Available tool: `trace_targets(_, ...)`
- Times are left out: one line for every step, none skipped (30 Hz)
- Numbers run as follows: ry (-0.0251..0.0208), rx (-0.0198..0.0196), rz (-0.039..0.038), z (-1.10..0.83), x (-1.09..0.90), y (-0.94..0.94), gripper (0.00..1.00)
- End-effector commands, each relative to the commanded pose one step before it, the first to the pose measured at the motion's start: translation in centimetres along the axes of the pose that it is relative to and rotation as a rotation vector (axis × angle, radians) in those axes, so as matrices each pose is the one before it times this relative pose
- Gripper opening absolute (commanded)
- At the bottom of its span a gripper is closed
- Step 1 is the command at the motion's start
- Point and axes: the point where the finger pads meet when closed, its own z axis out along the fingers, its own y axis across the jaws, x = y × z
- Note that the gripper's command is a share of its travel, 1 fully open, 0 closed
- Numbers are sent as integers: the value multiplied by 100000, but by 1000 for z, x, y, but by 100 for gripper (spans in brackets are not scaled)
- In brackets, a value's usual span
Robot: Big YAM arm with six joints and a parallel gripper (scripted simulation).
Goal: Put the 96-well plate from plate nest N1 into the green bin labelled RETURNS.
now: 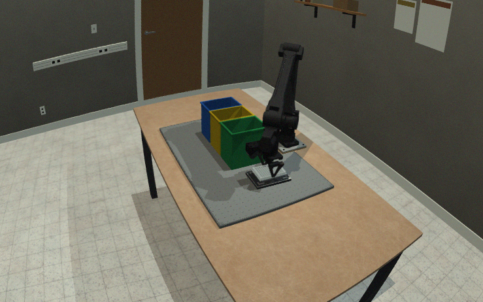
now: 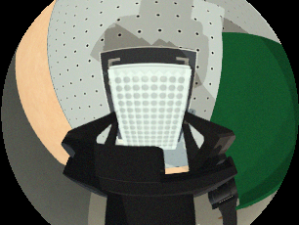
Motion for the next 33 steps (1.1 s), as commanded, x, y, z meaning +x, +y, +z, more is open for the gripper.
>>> trace_targets(-4142, -4693, -767, -2937, -1439, 1982, 0)
trace_targets(-10, -11, 0, -177, -2, 6, 0)
trace_targets(-9, -11, 0, -177, -2, 6, 0)
trace_targets(-9, -11, 0, -177, -2, 6, 0)
trace_targets(-9, -11, 0, -177, -2, 6, 0)
trace_targets(-9, -11, 0, -177, -2, 6, 0)
trace_targets(-9, -11, 0, -177, -2, 6, 0)
trace_targets(-9, -11, 0, -177, -1, 6, 0)
trace_targets(-9, -10, 0, -177, -1, 6, 0)
trace_targets(-9, -10, 0, -177, -1, 6, 0)
trace_targets(-9, -10, 0, -177, -1, 6, 0)
trace_targets(-9, -10, 2, -177, -2, 5, 0)
trace_targets(-9, -10, 7, -177, -3, 4, 0)
trace_targets(-9, -9, 13, -177, -5, 2, 0)
trace_targets(0, 0, 0, 0, 0, 0, 0)
trace_targets(0, 0, 0, 0, 0, 0, 0)
trace_targets(-10, -8, 40, -177, -12, -5, 0)
trace_targets(-8, -10, 2, -176, -1, 5, 0)
trace_targets(-8, -10, 0, -176, -1, 5, 0)
trace_targets(-8, -10, 0, -176, -1, 5, 0)
trace_targets(-8, -10, 0, -176, -1, 5, 0)
trace_targets(-8, -9, 0, -176, -1, 5, 0)
trace_targets(-8, -9, 5, -176, -2, 4, 0)
trace_targets(-8, -9, 10, -176, -3, 2, 0)
trace_targets(-8, -9, 13, -176, -4, 1, 0)
trace_targets(-8, -8, 13, -176, -4, 2, 0)
trace_targets(-8, -9, 9, -176, -3, 3, 0)
trace_targets(-8, -9, 3, -176, -1, 4, 0)
trace_targets(-7, -9, 0, -176, 0, 5, 0)
trace_targets(-7, -9, 3, -176, -1, 4, 0)
trace_targets(-7, -8, 8, -175, -2, 3, 0)
trace_targets(0, 0, 0, 0, 0, 0, 0)
trace_targets(0, 0, 0, 0, 0, 0, 0)
